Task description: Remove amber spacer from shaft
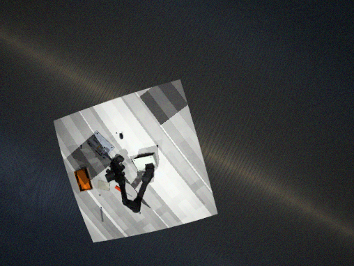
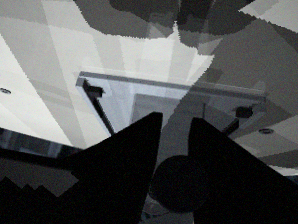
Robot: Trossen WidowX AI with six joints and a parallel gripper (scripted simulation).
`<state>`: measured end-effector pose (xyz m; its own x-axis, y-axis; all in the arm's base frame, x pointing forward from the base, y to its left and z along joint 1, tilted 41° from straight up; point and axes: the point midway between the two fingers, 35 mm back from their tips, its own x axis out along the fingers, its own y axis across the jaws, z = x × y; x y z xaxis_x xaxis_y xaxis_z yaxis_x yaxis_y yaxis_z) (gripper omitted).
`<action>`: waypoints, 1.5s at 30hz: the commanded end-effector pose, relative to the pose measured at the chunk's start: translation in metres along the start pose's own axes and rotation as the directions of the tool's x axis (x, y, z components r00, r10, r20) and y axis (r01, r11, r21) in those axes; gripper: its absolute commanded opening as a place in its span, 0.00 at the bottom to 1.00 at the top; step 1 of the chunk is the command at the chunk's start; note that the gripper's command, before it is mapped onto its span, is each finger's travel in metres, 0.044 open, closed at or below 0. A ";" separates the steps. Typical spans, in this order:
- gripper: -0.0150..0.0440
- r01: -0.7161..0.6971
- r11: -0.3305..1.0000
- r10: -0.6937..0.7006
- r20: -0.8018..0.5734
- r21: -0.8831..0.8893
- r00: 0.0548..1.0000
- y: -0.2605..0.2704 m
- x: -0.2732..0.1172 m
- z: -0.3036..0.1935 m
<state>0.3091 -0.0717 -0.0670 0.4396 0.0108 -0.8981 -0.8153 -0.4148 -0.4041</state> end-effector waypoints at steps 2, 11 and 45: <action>0.25 -0.002 1.000 0.002 0.000 0.003 1.000 0.000 0.000 0.001; 0.25 -0.002 1.000 0.002 0.000 0.003 1.000 0.000 -0.001 0.001; 0.25 -0.002 1.000 0.002 0.000 0.003 1.000 0.000 -0.004 0.004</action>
<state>0.3063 -0.0684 -0.0646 0.4396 0.0115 -0.8981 -0.8152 -0.4148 -0.4043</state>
